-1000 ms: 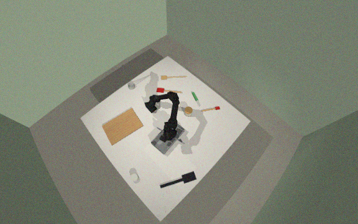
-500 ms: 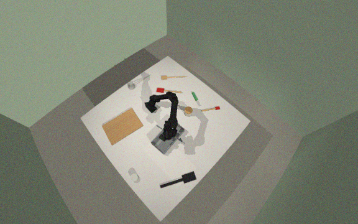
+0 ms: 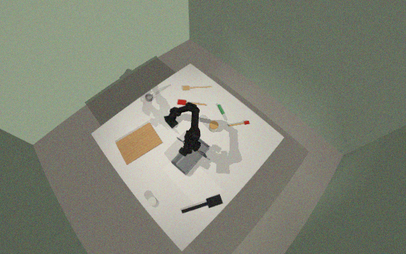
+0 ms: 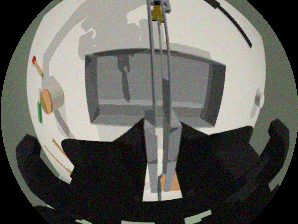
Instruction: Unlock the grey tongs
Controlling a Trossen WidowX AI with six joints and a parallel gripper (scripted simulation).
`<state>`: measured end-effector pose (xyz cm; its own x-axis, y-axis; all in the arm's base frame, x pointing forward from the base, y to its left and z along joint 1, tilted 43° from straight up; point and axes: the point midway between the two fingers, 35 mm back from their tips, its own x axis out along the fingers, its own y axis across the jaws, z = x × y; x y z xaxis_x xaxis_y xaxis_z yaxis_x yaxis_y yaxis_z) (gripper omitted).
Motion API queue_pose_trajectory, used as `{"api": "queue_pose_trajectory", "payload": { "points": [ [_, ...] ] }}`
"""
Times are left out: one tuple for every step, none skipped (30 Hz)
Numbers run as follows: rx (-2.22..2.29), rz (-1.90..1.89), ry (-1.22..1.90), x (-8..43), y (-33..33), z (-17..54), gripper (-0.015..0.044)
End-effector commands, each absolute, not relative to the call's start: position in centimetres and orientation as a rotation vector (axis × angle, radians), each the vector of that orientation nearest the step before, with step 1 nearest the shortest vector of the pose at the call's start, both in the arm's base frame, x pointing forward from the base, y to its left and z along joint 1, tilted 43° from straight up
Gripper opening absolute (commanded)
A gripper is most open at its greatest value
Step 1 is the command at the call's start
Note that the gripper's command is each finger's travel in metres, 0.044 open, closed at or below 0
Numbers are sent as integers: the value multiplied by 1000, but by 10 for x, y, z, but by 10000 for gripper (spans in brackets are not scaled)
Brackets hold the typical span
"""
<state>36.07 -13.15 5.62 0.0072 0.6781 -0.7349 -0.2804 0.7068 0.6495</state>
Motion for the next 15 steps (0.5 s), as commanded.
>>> {"api": "queue_pose_trajectory", "payload": {
  "points": [
    [373, 764, 1377, 360, -135, 54, -150],
    [383, 752, 1384, 358, -139, 51, -150],
    [396, 738, 1393, 357, -144, 48, -150],
    [409, 722, 1401, 355, -149, 45, -150],
    [427, 703, 1412, 352, -155, 41, -150],
    [447, 681, 1424, 350, -162, 36, -150],
    [469, 658, 1437, 347, -170, 31, -150],
    [491, 635, 1450, 343, -177, 26, -150],
    [515, 608, 1461, 340, -183, 21, -150],
    [537, 585, 1473, 336, -190, 16, -150],
    [559, 562, 1485, 332, -197, 11, -150],
    [581, 539, 1497, 328, -204, 6, -150],
    [604, 515, 1508, 324, -211, 1, -150],
    [625, 493, 1518, 319, -217, -4, -150],
    [648, 470, 1529, 315, -224, -9, -150]
  ]
}}
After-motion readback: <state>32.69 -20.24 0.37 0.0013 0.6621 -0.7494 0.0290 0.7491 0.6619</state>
